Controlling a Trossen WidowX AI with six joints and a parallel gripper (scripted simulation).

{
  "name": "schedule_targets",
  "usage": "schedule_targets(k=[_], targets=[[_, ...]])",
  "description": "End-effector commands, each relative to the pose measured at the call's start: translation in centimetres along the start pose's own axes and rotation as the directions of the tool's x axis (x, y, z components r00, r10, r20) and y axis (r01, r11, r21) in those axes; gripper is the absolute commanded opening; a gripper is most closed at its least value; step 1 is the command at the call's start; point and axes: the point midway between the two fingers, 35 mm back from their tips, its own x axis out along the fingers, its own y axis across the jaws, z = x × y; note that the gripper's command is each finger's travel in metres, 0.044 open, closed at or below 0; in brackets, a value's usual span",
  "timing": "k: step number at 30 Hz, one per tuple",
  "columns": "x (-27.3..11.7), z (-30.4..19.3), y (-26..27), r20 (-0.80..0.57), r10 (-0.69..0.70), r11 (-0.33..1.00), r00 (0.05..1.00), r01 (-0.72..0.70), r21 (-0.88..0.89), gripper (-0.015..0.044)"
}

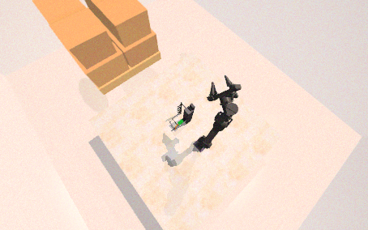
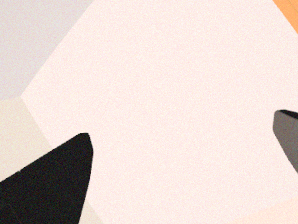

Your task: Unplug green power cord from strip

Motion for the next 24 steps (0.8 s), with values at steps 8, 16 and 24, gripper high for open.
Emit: schedule_targets(k=[8,16,24], targets=[[1.4,1.6,-1.4,0.005,-0.051,0.99,0.999,0.051,-0.134,0.019],[4.0,3.8,-4.9,0.014,-0.157,0.915,0.988,0.151,-0.374,0.016],[6.4,5.6,-9.8,0.023,-0.294,0.738,0.956,0.242,-0.629,0.016]])
